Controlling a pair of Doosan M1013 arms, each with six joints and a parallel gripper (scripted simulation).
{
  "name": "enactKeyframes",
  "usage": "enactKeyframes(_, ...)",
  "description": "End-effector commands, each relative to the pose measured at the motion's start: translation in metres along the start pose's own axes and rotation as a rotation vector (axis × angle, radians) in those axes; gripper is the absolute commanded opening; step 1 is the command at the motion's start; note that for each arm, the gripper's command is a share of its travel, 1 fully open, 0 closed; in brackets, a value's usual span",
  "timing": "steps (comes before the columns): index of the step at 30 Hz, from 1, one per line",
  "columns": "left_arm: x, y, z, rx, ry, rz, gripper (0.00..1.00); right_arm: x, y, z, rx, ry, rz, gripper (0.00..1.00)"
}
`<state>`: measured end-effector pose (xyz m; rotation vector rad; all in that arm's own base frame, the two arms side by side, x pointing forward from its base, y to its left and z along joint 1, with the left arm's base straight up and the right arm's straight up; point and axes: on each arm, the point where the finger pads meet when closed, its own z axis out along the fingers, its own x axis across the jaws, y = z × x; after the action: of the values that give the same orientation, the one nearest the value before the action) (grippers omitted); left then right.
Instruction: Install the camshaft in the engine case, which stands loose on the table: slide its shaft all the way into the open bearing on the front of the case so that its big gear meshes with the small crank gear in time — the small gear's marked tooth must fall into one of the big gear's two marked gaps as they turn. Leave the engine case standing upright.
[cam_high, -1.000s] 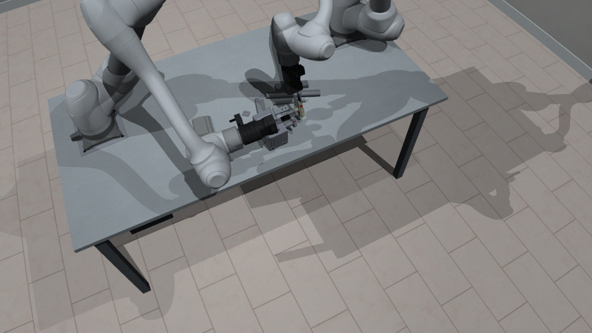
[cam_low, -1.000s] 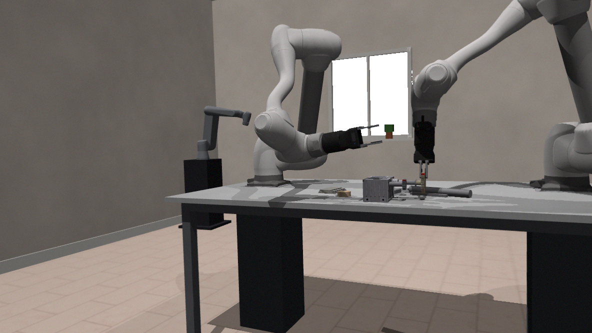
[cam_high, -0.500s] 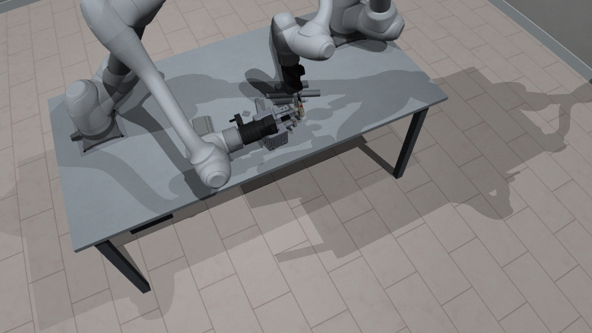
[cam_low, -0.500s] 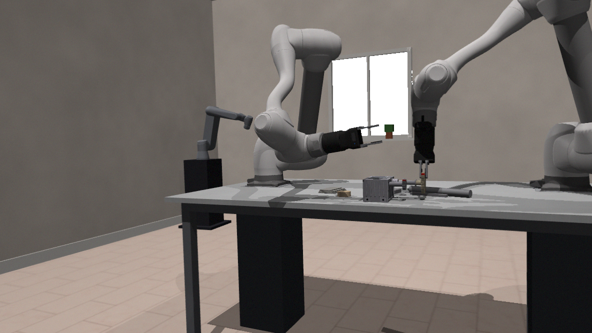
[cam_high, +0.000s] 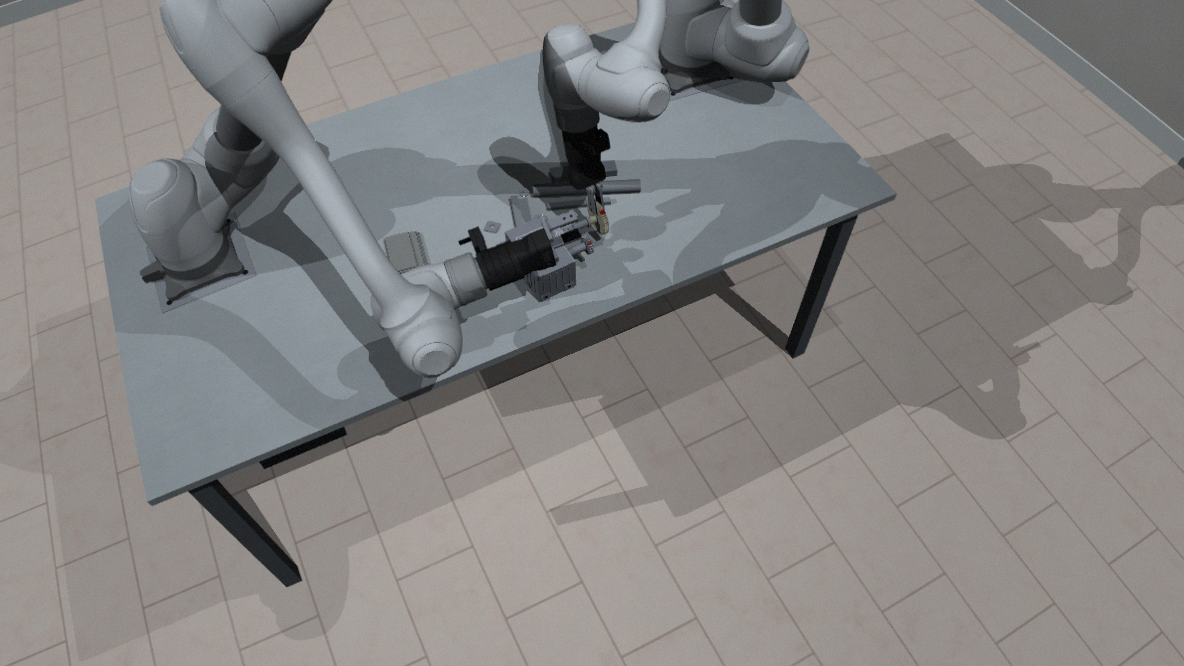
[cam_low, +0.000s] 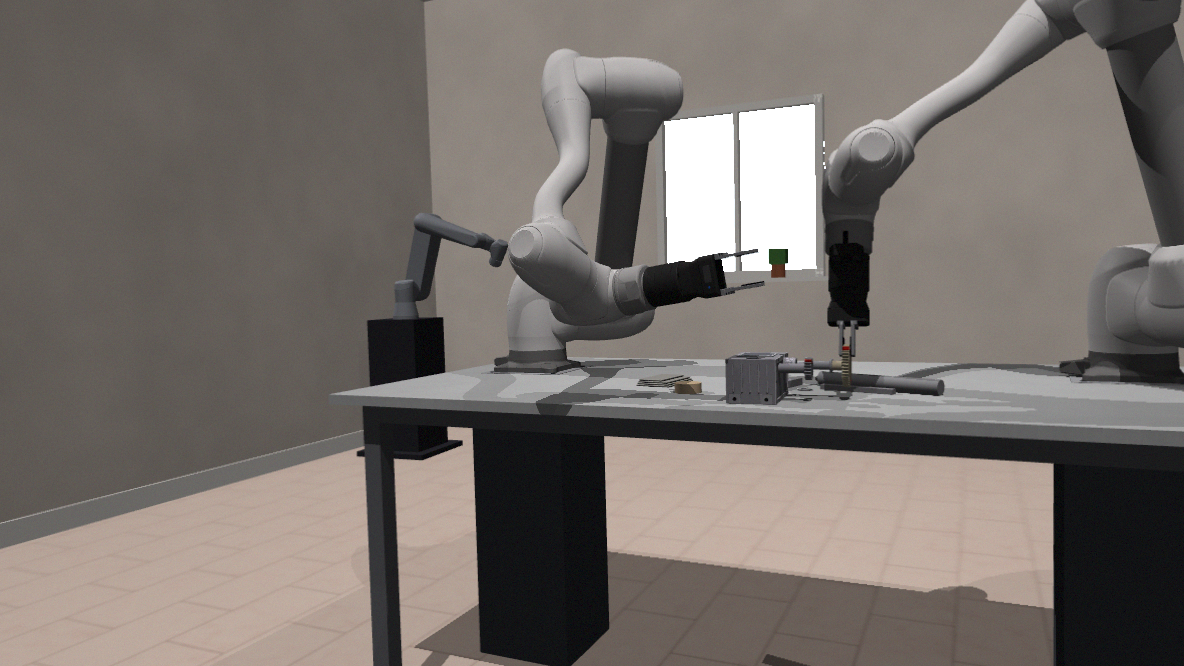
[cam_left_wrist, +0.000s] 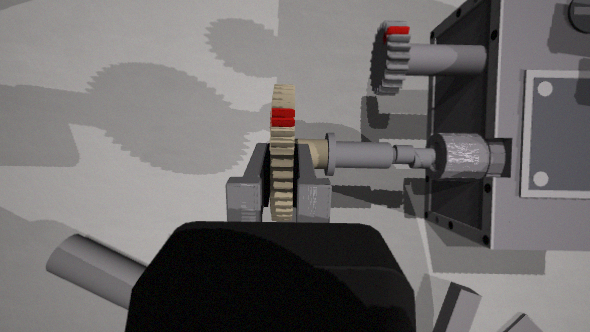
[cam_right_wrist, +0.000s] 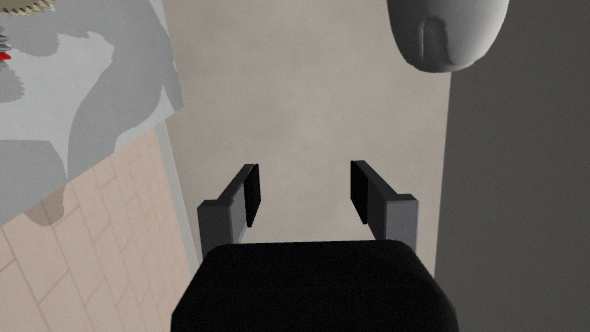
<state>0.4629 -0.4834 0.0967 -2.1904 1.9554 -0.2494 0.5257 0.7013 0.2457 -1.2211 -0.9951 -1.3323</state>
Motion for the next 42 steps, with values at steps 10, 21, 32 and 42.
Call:
enactKeyframes(10, 0.002, 0.000, 0.001, -0.002, -0.001, -0.008, 0.29, 0.002, 0.000, 0.000, 0.000, 0.002, -0.001, 1.00)
enactKeyframes(21, 0.005, 0.000, 0.000, -0.002, 0.000, -0.008, 0.29, 0.002, 0.000, 0.000, 0.000, 0.002, -0.001, 1.00)
enactKeyframes(32, 0.009, 0.000, 0.000, -0.002, 0.000, -0.008, 0.29, 0.002, 0.000, 0.000, 0.000, 0.002, -0.001, 1.00)
enactKeyframes(42, 0.014, 0.000, 0.000, -0.002, 0.000, -0.008, 0.29, 0.002, 0.000, 0.000, 0.000, 0.002, -0.001, 1.00)
